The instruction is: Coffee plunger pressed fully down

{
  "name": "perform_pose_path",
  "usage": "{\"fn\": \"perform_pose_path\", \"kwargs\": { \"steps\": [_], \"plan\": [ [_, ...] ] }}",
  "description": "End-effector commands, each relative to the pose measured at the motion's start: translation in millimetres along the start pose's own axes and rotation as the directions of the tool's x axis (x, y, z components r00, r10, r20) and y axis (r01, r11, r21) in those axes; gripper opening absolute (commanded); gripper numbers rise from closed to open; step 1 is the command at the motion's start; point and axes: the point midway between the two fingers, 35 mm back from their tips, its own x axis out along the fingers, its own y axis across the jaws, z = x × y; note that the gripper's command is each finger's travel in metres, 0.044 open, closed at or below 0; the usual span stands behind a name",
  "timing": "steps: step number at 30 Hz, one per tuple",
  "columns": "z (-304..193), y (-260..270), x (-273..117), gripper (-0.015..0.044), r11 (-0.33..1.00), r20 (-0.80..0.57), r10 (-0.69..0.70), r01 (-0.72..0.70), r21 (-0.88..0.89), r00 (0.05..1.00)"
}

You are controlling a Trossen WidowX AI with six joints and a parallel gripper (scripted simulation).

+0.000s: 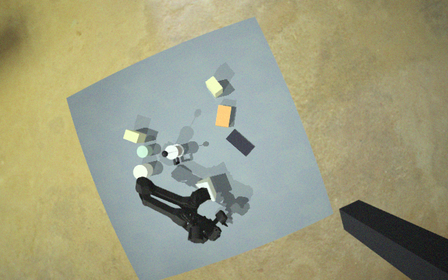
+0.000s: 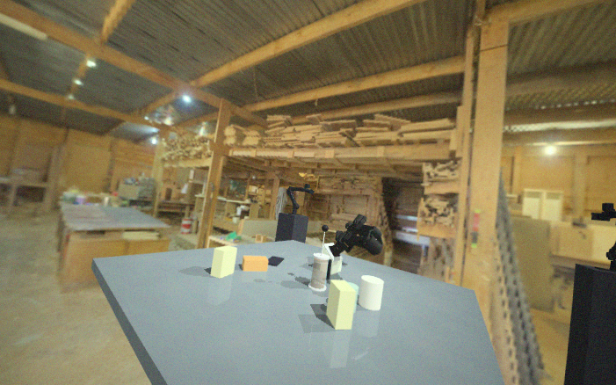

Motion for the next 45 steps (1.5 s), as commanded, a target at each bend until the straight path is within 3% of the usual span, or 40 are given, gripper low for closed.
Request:
{"fn": "perform_pose_path", "kwargs": {
  "steps": [1,4,8,13,18,22,26,33,37,45],
  "plan": [
    [2,2,-1,0.0426,1.0,0.004,0.014,-0.014,-0.01,1.0],
    [15,21,-8,0.044,0.986,0.036,0.137,-0.133,-0.104,0.99],
    [38,68,-38,0.044,0.849,0.05,0.442,-0.4,-0.345,0.896],
    [45,122,-101,0.044,0.489,-0.074,0.754,-0.633,-0.6,0.653],
    [31,153,-178,0.044,0.037,-0.309,0.885,-0.712,-0.702,0.35],
    [12,160,-242,0.044,-0.313,-0.517,0.849,-0.681,-0.662,0.112],
    [-7,153,-303,0.044,-0.593,-0.692,0.716,-0.605,-0.531,-0.093],
    [-36,127,-408,0.044,-0.888,-0.867,0.336,-0.43,-0.162,-0.368],
    [-42,122,-427,0.044,-0.918,-0.875,0.249,-0.39,-0.077,-0.415],
    [-88,128,-396,0.044,-0.984,-0.882,0.159,-0.148,-0.103,-0.443]
  ]
}}
